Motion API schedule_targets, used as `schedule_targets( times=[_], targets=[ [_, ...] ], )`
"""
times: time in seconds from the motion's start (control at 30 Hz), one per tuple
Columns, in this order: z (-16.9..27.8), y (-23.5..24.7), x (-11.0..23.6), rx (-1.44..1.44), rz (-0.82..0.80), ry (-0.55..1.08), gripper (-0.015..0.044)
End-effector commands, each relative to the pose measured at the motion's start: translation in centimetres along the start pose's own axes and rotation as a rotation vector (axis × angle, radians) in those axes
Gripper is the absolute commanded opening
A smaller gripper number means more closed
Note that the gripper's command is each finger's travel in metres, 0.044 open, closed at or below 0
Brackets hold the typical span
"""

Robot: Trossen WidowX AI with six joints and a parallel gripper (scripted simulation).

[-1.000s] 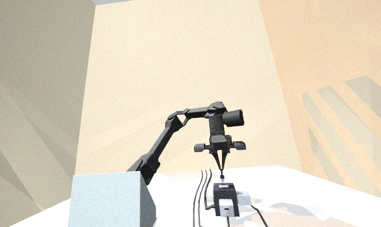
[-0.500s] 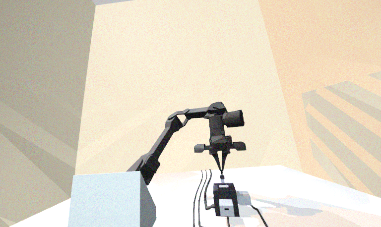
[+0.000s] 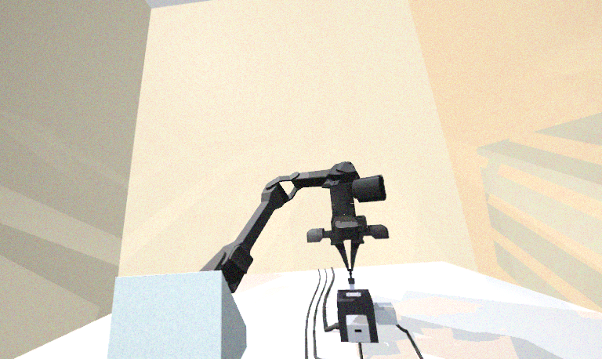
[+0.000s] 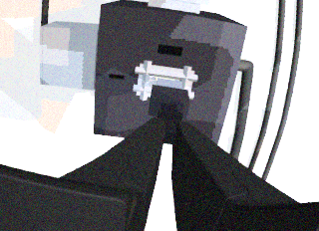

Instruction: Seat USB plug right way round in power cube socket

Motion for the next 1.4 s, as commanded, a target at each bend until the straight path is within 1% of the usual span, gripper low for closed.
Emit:
schedule_targets(
  times=[0.0,1.37],
  targets=[
    [-0.03,0.03,-0.07,0.006,-0.004,0.007,0.0],
    [-0.04,0.03,-0.57,0.017,-0.006,0.028,0.0]
  ],
)
Point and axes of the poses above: the point midway between the two fingers, 35 mm back from their tips, its own x axis back along the fingers, its own y axis across the jaws, z = x × y, the point moved 9 cm from there along x, back along the fingers, and after that the axes turned 4 degrees about x, right-handed, at the moved point
